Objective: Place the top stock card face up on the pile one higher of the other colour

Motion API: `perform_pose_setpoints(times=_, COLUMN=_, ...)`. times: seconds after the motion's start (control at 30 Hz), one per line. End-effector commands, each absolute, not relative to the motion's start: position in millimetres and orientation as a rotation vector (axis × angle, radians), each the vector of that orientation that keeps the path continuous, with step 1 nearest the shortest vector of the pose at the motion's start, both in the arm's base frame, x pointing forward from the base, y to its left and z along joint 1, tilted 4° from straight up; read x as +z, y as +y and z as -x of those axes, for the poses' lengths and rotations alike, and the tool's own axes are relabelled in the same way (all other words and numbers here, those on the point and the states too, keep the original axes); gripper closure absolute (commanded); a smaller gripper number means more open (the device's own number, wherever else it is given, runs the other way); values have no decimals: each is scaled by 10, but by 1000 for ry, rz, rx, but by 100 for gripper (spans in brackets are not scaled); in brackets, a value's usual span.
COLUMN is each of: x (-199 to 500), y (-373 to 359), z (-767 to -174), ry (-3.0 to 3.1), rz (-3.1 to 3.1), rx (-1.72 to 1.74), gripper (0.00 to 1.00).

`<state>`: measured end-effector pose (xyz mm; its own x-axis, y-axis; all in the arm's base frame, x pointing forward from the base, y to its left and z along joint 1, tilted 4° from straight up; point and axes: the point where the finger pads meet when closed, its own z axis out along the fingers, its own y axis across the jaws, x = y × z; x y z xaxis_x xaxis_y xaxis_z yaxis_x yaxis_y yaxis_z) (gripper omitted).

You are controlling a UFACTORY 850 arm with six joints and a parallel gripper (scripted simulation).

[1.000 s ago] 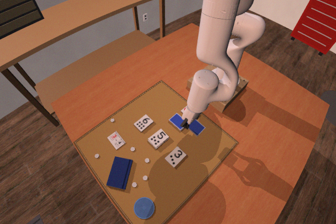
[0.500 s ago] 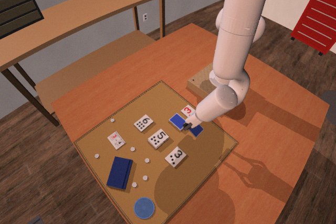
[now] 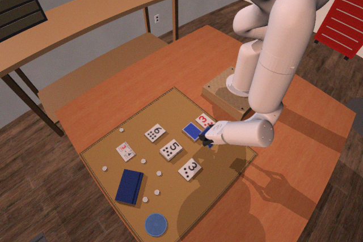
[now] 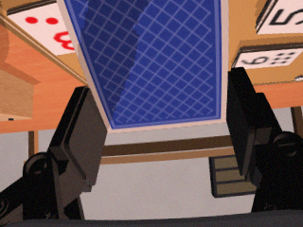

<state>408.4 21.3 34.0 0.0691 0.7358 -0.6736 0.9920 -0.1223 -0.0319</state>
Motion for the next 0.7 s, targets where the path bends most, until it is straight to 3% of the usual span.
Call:
perform_pose_setpoints(times=0.0, x=329, y=234, z=-4094, ry=1627, rz=-1814, rx=-881, gripper=39)
perform_pose_setpoints(times=0.67, x=264, y=270, z=-4096, ry=1362, rz=-1507, rx=-1164, gripper=39)
